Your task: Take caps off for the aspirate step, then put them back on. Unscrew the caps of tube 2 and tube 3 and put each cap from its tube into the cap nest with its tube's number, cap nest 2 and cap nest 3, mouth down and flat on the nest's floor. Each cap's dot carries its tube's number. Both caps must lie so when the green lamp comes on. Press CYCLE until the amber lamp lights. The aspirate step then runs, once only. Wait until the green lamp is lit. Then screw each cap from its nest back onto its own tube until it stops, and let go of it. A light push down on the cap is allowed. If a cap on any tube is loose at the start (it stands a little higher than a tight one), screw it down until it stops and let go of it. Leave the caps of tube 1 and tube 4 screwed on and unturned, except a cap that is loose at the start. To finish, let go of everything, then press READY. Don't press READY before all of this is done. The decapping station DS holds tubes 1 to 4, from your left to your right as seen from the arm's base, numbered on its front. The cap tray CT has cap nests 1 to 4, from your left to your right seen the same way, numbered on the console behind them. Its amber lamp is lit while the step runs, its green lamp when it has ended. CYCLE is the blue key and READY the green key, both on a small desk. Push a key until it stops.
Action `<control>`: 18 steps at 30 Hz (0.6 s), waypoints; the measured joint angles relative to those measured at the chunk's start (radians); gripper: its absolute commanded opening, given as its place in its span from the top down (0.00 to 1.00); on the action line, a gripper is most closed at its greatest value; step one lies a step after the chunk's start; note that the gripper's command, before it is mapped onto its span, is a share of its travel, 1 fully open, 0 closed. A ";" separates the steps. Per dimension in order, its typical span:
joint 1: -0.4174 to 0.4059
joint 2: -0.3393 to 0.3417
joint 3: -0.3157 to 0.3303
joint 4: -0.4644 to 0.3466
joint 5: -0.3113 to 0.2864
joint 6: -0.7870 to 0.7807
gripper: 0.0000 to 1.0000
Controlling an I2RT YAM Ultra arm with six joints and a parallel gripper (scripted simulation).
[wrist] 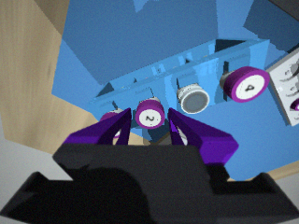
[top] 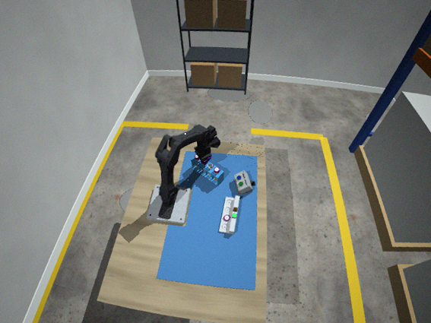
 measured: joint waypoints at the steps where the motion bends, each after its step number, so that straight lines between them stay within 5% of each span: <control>1: 0.000 0.000 0.000 0.000 0.000 0.001 0.51; 18: 0.000 0.000 0.000 0.000 0.000 -0.407 0.51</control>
